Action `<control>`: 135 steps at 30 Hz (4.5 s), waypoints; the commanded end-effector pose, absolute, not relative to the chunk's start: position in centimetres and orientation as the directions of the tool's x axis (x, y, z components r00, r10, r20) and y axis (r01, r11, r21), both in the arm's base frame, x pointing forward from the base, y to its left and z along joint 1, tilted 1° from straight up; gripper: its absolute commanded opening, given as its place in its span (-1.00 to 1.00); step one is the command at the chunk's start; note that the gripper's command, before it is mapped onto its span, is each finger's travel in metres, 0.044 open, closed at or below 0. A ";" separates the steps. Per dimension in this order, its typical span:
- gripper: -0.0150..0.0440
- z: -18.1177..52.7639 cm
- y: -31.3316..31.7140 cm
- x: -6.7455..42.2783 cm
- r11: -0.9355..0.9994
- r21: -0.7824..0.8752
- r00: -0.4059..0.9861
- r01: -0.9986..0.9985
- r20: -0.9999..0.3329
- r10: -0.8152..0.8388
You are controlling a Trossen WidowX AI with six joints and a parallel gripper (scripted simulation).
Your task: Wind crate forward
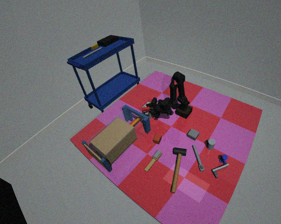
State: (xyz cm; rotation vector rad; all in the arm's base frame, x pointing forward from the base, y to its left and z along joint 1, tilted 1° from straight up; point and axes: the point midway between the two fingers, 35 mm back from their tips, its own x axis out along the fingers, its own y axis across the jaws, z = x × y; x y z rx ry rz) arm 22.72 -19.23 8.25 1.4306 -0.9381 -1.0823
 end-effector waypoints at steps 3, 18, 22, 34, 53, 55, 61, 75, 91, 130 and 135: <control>0.32 6.3 -16.0 23.0 -0.234 0.972 0.258 -0.029 -0.219 -0.941; 0.32 9.4 -9.5 20.4 -0.160 0.961 0.311 -0.225 -0.085 -0.947; 0.32 9.4 -9.6 19.5 -0.123 0.984 0.309 -0.130 -0.078 -0.948; 0.32 9.4 -9.6 19.5 -0.123 0.984 0.309 -0.130 -0.078 -0.948; 0.32 19.3 -10.0 19.3 -0.129 0.984 0.305 -0.126 -0.085 -0.949; 0.32 19.3 -10.0 19.3 -0.129 0.984 0.305 -0.126 -0.085 -0.949; 0.32 19.0 -9.9 19.4 -0.127 0.983 0.305 -0.133 -0.081 -0.949; 0.41 19.0 -10.0 19.5 -0.132 0.984 0.301 -0.123 -0.090 -0.949; 1.00 19.1 -17.0 22.9 -0.744 0.474 -0.066 0.470 -0.822 -0.566; 1.00 12.2 -21.9 23.4 -0.826 0.023 0.025 0.564 -1.000 -0.011; 1.00 12.1 -21.9 23.4 -0.826 0.023 0.025 0.564 -1.000 -0.011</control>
